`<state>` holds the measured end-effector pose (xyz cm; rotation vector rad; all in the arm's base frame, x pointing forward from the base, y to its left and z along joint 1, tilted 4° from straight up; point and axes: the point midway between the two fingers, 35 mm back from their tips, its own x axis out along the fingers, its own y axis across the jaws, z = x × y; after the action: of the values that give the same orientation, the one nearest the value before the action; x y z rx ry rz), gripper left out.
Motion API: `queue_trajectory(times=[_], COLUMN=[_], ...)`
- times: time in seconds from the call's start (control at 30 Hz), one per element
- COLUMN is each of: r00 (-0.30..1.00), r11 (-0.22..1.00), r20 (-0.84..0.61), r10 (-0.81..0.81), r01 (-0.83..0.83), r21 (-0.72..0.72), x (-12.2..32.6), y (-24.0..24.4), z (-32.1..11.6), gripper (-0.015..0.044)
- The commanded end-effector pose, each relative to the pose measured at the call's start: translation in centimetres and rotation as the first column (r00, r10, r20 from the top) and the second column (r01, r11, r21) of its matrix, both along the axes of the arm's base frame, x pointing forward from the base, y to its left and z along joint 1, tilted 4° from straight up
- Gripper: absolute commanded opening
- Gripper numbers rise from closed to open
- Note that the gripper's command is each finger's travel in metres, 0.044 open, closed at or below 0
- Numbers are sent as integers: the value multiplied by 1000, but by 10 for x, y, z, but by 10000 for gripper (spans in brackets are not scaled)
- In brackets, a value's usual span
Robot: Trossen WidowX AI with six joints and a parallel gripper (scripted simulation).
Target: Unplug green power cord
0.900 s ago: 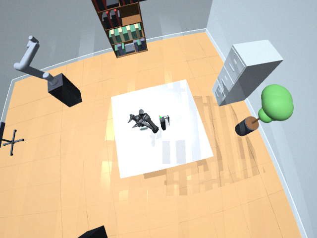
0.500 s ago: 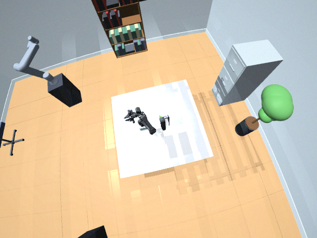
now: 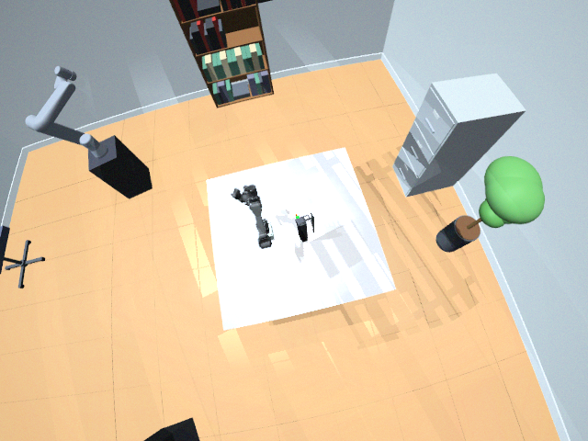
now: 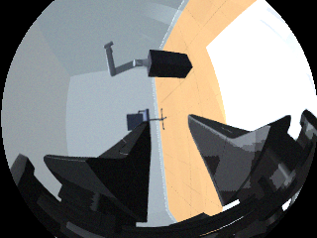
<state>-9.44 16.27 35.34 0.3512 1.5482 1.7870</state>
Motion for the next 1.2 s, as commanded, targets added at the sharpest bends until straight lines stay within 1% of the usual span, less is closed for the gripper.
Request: queue_trajectory(times=[0.0,0.17,0.3,0.43,0.6,0.73,0.87,1.03,1.17], r00=[936,808,679,549,416,345,310,306,321], r11=[979,953,939,931,923,907,876,817,760], r20=[285,509,670,801,905,936,921,847,759], r10=[-206,-296,-300,-240,-91,67,237,435,566], r01=[193,289,336,364,377,371,341,260,155], r21=[73,95,80,30,-81,-202,-340,-514,-632], x=[61,119,167,215,267,303,330,351,357], y=[46,64,65,54,26,-7,-46,-103,-152], z=[-25,-48,-69,-91,-118,-139,-160,-185,-203], gripper=[160,160,160,160,160,160,160,160,160])
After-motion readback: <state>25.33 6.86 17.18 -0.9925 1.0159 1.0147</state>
